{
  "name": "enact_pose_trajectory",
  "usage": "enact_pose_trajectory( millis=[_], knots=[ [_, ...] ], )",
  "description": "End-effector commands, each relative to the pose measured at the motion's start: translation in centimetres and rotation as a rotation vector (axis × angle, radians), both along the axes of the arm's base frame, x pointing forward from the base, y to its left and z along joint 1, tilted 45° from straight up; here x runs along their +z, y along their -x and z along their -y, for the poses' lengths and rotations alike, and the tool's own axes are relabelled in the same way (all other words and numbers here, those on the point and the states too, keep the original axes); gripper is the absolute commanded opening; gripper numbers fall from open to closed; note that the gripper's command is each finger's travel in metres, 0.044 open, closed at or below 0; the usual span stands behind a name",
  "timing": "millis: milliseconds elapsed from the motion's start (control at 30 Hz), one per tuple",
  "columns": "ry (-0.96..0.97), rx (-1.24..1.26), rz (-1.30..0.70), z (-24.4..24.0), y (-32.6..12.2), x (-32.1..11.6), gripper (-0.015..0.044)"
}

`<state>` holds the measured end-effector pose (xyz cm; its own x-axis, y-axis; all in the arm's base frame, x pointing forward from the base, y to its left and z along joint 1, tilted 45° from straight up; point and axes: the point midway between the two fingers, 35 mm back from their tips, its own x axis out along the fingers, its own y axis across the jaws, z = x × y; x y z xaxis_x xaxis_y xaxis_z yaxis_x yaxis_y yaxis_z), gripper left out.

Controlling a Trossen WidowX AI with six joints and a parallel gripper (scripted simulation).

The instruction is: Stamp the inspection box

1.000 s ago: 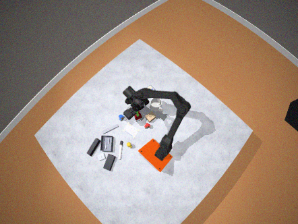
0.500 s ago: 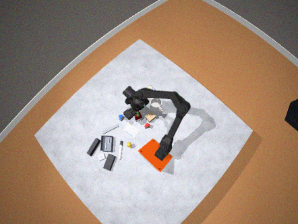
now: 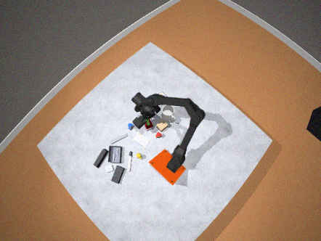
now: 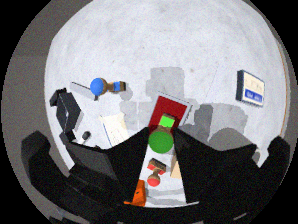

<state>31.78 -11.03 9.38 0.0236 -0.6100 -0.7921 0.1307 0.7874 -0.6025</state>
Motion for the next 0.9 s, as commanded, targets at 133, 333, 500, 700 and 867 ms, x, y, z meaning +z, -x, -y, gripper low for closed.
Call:
enact_pose_trajectory(
  millis=[133,333,500,700,867],
  knots=[
    [-0.002,-0.002,0.010,-0.9,-0.3,0.9,0.0000],
    [-0.003,-0.002,0.009,-1.6,-0.4,1.6,0.0000],
    [-0.003,-0.002,0.009,-2.1,-0.5,2.2,0.0000],
    [-0.003,-0.002,0.009,-2.8,-0.5,2.9,0.0000],
    [-0.003,-0.002,0.009,-3.3,-0.5,3.4,0.0000]
  ],
)
